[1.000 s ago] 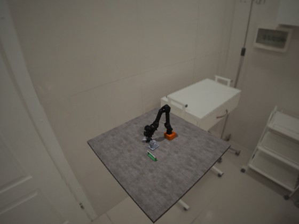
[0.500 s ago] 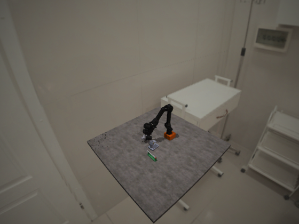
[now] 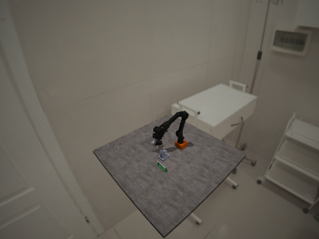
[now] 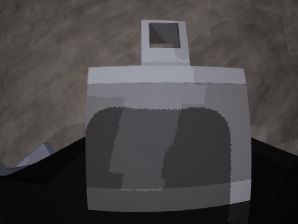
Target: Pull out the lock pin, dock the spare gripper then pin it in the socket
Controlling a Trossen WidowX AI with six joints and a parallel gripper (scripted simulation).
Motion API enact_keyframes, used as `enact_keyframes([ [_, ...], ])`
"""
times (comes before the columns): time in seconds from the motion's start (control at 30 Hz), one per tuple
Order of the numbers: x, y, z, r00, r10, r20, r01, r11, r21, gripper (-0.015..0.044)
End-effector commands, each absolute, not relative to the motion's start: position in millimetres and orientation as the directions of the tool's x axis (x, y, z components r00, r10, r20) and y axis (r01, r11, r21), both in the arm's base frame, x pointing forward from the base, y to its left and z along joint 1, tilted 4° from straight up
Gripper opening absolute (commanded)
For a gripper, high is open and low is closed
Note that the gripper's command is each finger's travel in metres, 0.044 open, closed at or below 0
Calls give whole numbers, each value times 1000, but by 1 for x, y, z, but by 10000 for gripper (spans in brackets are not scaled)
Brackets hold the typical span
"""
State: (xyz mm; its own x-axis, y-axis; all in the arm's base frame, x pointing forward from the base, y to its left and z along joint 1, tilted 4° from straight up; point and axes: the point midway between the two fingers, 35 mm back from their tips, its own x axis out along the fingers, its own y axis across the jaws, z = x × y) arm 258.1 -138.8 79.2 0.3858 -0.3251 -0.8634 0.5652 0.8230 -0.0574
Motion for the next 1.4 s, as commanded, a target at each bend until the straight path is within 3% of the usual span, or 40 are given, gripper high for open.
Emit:
enact_keyframes([
  [0.0, 257, -138, 97, 397, -335, -854, 570, 820, -56, 0],
  [0.43, 256, -136, 91, 388, -316, -866, 565, 824, -47, 0],
  [0.9, 249, -106, 76, 299, -44, -953, 584, 798, 146, 0],
  [1.37, 241, -75, 75, 208, 241, -948, 659, 681, 318, 0],
])
